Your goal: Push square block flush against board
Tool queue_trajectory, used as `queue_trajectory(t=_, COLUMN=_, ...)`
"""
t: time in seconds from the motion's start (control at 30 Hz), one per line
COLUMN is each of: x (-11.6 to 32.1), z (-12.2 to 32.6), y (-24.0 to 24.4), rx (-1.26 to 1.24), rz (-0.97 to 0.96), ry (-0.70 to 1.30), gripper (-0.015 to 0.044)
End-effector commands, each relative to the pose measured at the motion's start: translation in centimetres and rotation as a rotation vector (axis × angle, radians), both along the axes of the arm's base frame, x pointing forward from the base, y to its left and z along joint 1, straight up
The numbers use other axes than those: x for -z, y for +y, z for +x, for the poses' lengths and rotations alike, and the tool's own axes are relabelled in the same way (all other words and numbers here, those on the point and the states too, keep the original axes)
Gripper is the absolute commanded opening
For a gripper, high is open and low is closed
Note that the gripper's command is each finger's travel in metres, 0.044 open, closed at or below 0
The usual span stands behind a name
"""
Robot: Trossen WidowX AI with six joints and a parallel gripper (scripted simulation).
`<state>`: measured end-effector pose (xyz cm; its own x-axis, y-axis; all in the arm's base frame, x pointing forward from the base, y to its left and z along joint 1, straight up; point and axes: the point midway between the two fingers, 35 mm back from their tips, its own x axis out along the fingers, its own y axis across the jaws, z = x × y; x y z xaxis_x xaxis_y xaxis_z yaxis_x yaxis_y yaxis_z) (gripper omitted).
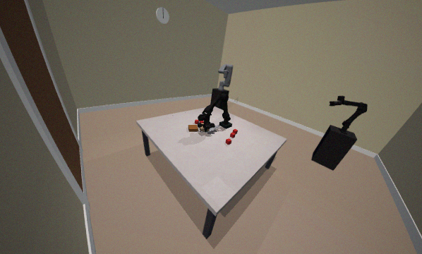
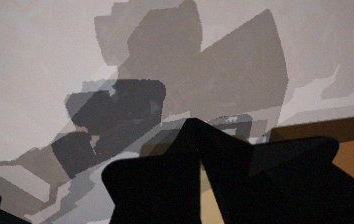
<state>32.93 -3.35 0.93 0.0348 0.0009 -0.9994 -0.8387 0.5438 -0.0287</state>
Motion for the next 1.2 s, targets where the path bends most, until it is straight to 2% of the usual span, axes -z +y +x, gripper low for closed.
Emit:
queue_trajectory(t=0.0, x=-0.1, z=0.5, y=0.4, rx=0.003, rz=-0.003, ry=-0.003, gripper=0.0)
queue_trajectory(t=0.7, x=-0.2, z=2.4, y=3.3, rx=0.002, rz=0.0, ry=-0.005, gripper=0.0)
queue_trajectory(t=0.77, x=-1.4, z=2.1, y=3.0, rx=0.0, rz=0.002, ry=-0.004, gripper=0.0)
queue_trajectory(t=0.87, x=-5.4, z=1.9, y=3.0, rx=0.002, rz=0.0, ry=-0.005, gripper=0.0)
queue_trajectory(t=1.07, x=-5.7, z=1.8, y=2.9, rx=0.008, rz=0.0, ry=-0.005, gripper=0.0)
queue_trajectory(t=1.17, x=-5.8, z=1.2, y=2.4, rx=0.087, rz=0.002, ry=-0.004, gripper=0.0)
